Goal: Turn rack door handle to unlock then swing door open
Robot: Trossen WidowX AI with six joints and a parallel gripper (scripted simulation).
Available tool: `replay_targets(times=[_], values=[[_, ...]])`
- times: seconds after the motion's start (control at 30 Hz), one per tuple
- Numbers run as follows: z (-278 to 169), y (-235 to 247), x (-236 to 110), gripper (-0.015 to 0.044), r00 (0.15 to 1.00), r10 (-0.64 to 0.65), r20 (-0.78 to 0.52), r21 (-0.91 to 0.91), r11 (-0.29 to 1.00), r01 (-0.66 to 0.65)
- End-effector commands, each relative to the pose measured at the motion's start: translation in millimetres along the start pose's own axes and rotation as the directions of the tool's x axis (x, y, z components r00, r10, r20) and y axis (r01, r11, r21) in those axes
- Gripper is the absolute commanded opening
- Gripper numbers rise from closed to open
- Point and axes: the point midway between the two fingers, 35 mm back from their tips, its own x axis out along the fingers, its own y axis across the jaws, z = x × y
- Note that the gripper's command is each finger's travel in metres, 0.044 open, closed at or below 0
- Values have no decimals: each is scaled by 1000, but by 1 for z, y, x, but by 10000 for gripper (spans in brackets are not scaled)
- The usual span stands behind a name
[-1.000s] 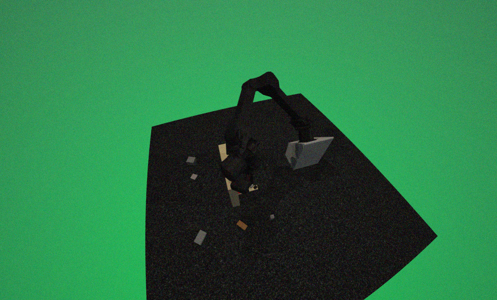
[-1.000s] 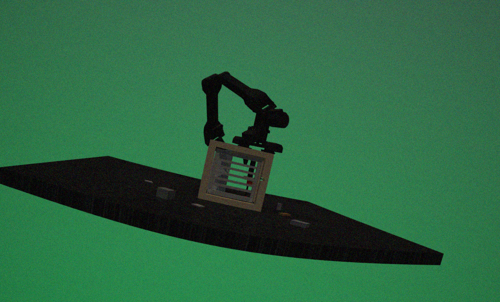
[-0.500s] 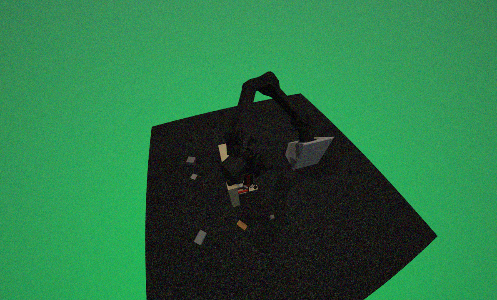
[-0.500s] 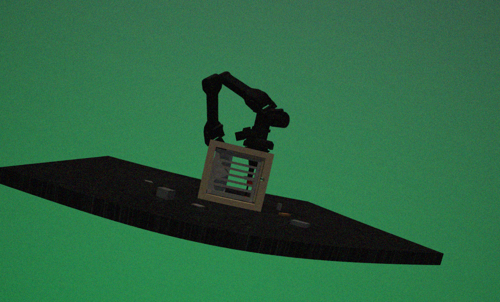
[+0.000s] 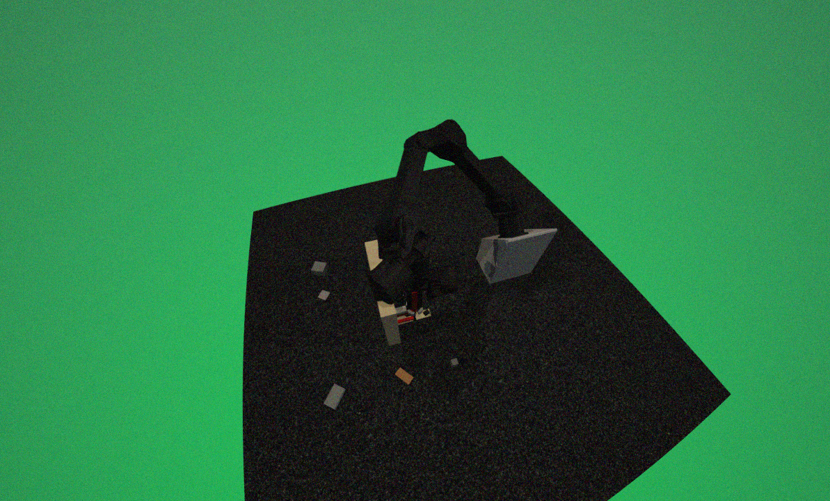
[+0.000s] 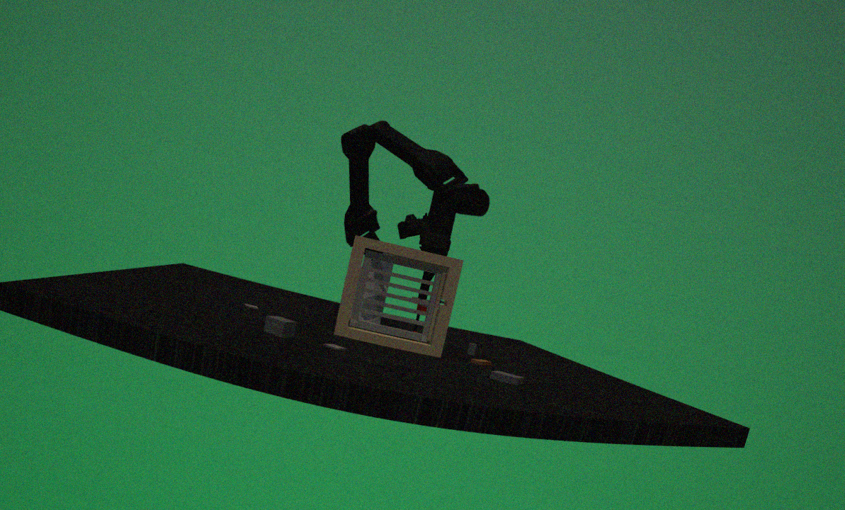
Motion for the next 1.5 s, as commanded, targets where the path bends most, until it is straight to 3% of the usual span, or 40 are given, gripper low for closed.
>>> replay_targets(times=[0.0, 1.2, 1.47], values=[[2, 2, 2, 272, 1000, 1, 3, 15, 1000, -1], [2, 2, 2, 32, 1000, 1, 3, 15, 1000, -1], [3, -1, 2, 27, 1000, 1, 3, -61, 998, 0]])
